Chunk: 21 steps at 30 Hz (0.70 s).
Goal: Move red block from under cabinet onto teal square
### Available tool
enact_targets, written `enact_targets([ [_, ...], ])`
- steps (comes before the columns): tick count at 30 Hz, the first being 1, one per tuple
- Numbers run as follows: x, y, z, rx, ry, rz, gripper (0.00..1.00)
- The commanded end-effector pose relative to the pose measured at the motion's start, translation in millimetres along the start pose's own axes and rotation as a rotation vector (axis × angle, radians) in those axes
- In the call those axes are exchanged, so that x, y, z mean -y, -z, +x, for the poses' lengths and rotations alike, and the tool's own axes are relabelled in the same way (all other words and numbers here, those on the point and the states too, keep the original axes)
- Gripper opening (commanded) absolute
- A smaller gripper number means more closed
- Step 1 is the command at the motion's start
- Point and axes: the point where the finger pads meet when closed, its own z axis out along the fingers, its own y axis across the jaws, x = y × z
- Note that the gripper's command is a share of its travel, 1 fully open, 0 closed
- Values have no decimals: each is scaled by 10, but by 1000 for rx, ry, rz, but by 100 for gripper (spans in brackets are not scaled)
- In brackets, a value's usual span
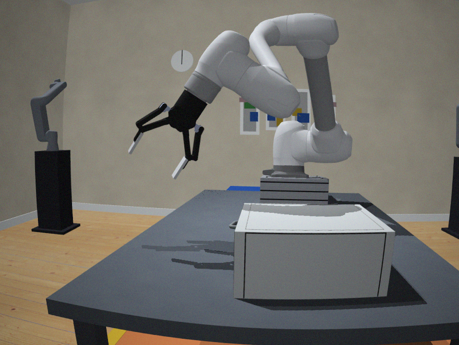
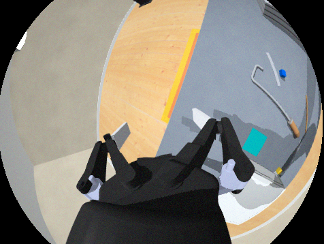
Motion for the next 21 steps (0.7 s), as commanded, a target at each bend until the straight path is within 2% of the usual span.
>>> enact_targets([
  [1,1,2,1,0,0,0,100],
  [17,1,2,1,0,0,0,100],
  [18,-22,14,-9,2,-3,-2,0],
  [19,-158,89,-67,13,-19,-17,0],
  [20,-465,258,-187,37,-56,-52,0],
  [21,-644,353,-239,68,-113,-108,0],
])
